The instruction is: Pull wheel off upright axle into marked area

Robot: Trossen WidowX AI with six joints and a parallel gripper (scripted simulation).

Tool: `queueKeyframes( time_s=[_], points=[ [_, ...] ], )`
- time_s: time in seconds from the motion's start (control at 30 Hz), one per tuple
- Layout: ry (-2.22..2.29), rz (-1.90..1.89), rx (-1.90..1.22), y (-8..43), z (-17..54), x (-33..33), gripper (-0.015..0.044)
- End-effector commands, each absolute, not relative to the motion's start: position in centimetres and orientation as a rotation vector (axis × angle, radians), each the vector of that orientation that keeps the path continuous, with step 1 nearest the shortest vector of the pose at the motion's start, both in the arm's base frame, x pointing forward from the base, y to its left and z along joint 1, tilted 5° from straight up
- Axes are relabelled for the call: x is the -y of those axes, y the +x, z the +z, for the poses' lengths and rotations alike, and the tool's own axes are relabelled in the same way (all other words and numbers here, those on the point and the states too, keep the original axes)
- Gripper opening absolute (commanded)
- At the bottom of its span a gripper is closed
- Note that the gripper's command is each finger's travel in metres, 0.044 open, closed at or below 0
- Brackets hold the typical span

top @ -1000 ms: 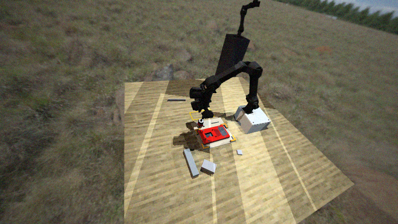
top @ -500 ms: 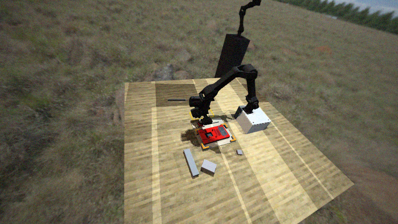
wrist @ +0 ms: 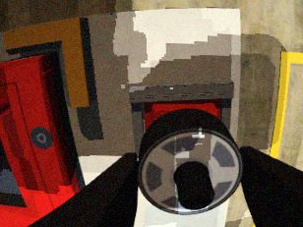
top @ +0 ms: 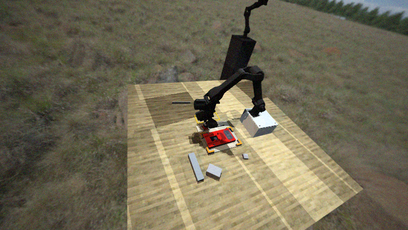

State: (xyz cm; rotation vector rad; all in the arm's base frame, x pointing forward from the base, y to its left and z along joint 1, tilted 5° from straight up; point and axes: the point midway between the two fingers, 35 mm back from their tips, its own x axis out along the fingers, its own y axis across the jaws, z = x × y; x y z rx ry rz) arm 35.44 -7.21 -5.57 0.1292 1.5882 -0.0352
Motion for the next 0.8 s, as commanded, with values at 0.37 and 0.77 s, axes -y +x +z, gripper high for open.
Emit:
queueKeyframes(
  time_s=[0.37,0.77],
  points=[
    [0.129,-0.036,-1.589,35.48,-5.15,7.25,0.0],
    [0.13,-0.037,-1.589,35.51,-4.76,7.27,0.0]
  ],
)
